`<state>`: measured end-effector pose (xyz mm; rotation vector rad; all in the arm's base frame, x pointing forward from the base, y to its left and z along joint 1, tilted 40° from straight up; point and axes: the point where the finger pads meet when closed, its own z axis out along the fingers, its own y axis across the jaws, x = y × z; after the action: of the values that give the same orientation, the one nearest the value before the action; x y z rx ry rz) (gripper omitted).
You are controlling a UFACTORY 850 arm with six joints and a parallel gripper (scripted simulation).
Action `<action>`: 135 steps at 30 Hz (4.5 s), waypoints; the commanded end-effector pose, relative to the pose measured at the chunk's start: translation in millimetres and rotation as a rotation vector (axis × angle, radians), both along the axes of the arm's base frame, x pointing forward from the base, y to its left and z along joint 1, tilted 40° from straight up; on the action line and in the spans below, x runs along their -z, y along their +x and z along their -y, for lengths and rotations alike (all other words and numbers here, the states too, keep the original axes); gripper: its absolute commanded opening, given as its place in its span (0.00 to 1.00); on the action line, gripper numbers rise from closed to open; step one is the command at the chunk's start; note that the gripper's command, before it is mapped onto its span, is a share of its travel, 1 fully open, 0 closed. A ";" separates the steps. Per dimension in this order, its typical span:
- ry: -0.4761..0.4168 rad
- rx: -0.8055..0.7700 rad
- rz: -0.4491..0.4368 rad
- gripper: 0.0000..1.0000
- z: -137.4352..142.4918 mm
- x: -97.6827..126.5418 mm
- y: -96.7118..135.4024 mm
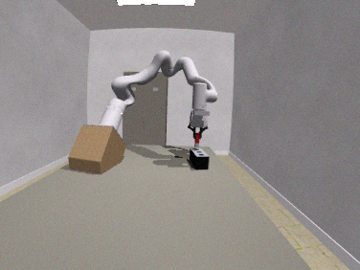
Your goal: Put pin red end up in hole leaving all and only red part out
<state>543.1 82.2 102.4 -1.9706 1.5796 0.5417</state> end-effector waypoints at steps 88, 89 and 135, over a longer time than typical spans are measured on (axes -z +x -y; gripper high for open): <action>0.000 0.001 0.002 0.00 -4.6 5.4 0.5; 0.000 0.001 0.002 0.00 -4.6 5.4 0.5; 0.000 0.001 0.002 0.00 -9.8 11.4 1.9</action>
<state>543.9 91.5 91.6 -1.9707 1.5796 0.5418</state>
